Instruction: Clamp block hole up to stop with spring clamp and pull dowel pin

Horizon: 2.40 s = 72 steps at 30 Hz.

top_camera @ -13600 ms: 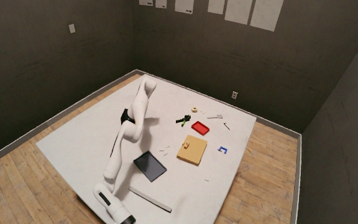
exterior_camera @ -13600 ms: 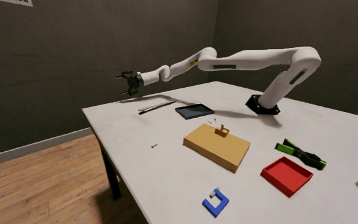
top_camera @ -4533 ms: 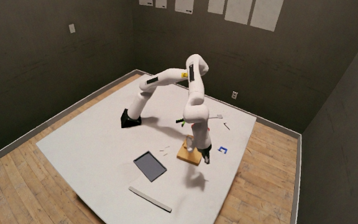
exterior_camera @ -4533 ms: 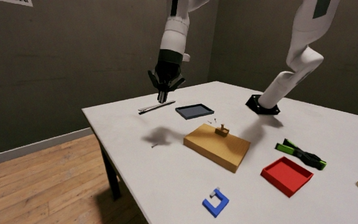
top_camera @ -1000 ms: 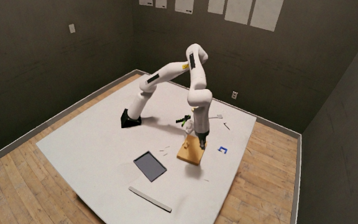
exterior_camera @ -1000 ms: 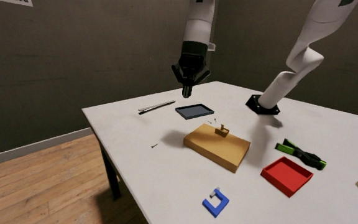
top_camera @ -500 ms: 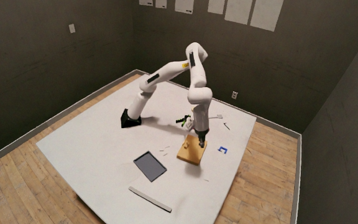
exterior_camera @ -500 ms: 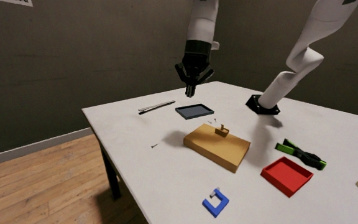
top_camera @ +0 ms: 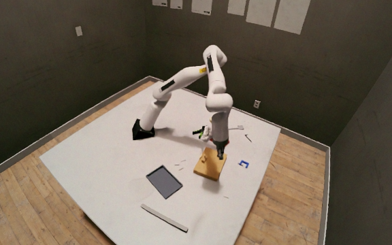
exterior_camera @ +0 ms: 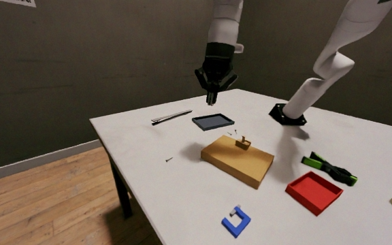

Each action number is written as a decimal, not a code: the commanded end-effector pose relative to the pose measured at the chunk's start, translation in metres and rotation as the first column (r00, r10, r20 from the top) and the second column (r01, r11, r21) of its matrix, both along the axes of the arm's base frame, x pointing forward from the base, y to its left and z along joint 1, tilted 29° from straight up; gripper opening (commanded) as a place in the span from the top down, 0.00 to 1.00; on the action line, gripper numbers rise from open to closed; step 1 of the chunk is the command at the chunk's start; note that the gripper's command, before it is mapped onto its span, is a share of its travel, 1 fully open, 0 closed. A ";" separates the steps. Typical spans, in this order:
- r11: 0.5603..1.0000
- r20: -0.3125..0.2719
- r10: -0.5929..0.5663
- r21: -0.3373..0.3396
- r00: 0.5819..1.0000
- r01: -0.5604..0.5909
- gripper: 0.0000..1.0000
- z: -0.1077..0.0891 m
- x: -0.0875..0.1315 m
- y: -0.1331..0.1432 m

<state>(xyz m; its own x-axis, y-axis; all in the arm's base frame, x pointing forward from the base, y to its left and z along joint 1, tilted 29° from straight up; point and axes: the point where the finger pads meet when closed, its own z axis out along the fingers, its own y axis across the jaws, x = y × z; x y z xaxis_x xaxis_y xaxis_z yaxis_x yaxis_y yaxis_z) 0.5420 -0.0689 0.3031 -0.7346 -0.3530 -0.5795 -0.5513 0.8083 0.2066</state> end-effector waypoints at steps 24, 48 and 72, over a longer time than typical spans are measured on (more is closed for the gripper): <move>1.000 -0.040 -0.020 0.003 0.999 0.020 0.90 0.005 -0.019 0.006; 0.999 -0.081 -0.042 0.003 0.996 0.043 0.90 0.007 -0.039 0.012; 0.998 -0.108 -0.059 0.001 0.992 0.059 0.90 0.009 -0.052 0.016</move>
<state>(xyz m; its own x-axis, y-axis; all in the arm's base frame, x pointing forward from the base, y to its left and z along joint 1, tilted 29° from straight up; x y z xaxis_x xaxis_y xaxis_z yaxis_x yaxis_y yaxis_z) 0.4942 -0.0540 0.3110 -0.8078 -0.3095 -0.5017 -0.4822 0.8365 0.2603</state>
